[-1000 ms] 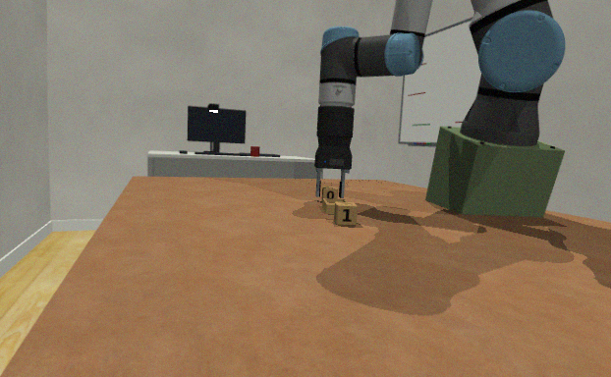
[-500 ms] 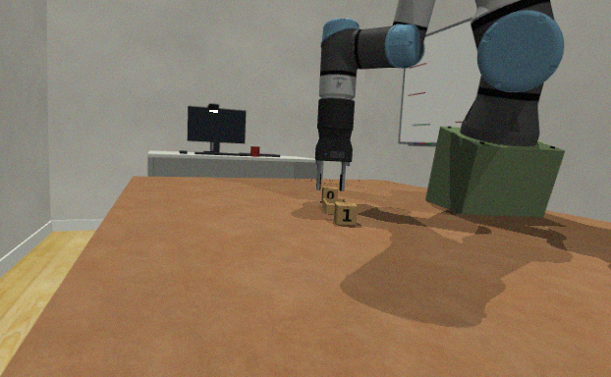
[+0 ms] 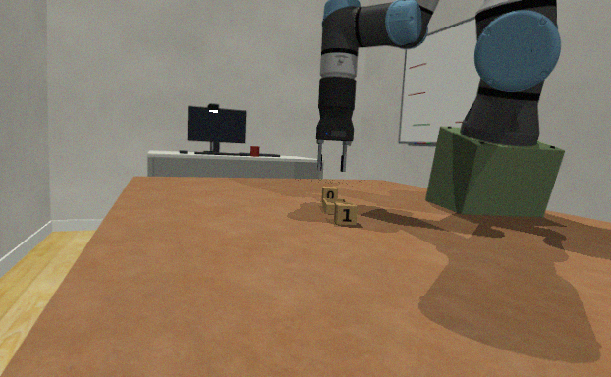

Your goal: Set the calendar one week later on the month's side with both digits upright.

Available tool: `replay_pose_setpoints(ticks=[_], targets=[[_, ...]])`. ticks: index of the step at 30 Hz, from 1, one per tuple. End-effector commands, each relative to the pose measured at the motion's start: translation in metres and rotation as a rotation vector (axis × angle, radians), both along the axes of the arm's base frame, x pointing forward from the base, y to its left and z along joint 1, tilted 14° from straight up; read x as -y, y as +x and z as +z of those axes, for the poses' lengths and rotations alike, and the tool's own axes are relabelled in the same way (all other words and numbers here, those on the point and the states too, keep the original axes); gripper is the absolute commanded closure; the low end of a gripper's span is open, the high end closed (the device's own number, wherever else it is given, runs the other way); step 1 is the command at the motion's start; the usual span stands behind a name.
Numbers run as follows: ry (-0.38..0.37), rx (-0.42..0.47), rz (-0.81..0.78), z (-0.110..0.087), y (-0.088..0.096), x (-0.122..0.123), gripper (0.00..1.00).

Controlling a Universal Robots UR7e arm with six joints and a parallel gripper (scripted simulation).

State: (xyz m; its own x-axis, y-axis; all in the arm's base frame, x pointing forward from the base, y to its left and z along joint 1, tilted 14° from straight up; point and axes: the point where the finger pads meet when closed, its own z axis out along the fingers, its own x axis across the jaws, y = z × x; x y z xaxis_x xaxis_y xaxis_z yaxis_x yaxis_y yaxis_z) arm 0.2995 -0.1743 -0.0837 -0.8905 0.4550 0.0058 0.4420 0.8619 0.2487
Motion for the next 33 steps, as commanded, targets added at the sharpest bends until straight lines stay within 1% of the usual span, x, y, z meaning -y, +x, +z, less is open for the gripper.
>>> replay_pose_setpoints(ticks=[1, 7, 16, 17, 33], targets=[[-0.001, 0.001, 0.000, 0.018, -0.002, 0.004, 0.10], [-0.001, 0.001, 0.000, 0.029, -0.003, 0.007, 0.10], [-0.001, 0.001, 0.000, 0.031, -0.003, 0.007, 0.10], [-0.001, 0.001, 0.000, 0.031, -0.003, 0.007, 0.00], [-0.001, 0.001, 0.000, 0.031, -0.003, 0.007, 0.00]])
